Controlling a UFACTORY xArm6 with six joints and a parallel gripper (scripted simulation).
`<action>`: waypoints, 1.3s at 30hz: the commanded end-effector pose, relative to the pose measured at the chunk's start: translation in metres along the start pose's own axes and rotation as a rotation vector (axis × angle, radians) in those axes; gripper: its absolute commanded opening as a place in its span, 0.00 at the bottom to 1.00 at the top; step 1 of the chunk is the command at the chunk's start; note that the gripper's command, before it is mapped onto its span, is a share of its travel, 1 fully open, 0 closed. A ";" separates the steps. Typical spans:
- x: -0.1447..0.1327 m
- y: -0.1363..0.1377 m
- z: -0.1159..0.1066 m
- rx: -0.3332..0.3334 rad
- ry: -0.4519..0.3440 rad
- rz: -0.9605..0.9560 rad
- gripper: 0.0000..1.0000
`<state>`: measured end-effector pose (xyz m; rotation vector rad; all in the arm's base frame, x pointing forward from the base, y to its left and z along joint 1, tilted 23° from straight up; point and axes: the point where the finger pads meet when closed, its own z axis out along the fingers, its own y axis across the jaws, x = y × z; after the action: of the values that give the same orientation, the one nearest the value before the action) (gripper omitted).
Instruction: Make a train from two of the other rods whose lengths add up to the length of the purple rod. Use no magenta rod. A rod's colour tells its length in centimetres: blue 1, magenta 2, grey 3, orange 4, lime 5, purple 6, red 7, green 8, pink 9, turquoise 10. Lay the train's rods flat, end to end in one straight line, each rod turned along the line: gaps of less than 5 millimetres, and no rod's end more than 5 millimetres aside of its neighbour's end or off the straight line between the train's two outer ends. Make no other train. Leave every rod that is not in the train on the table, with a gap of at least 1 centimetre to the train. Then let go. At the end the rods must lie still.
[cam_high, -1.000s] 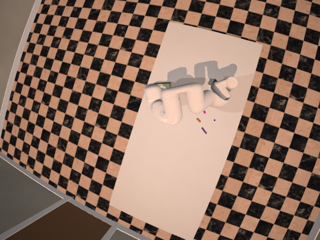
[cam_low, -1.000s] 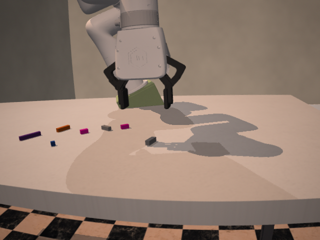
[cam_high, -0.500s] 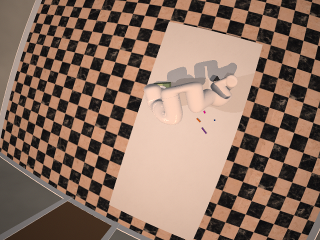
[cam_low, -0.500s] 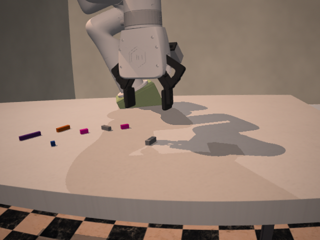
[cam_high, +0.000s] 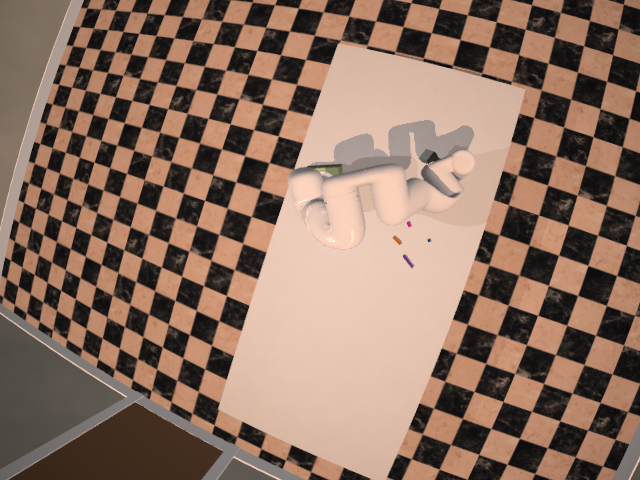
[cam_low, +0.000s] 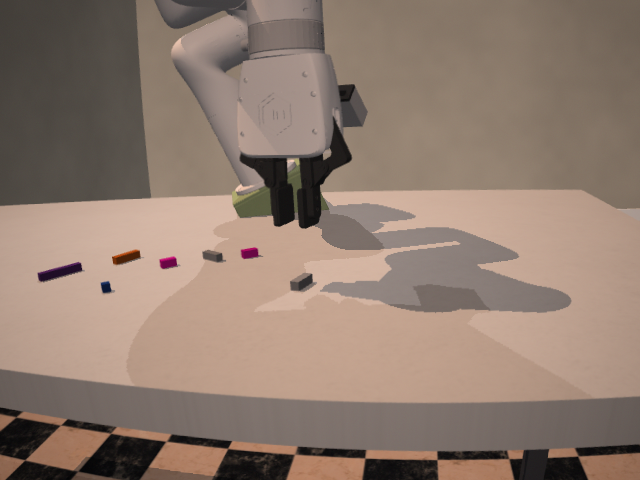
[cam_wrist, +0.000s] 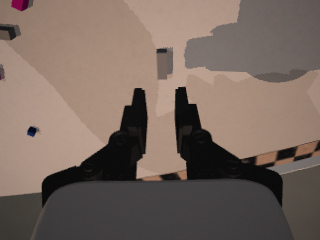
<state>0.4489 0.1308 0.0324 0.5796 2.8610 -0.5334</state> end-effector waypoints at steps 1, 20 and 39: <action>-0.001 0.001 -0.002 -0.003 -0.003 0.001 0.24; -0.001 0.001 -0.002 -0.003 -0.003 0.001 0.24; -0.001 0.001 0.008 -0.003 -0.003 0.001 0.24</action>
<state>0.4496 0.1286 0.0265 0.5801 2.8603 -0.5335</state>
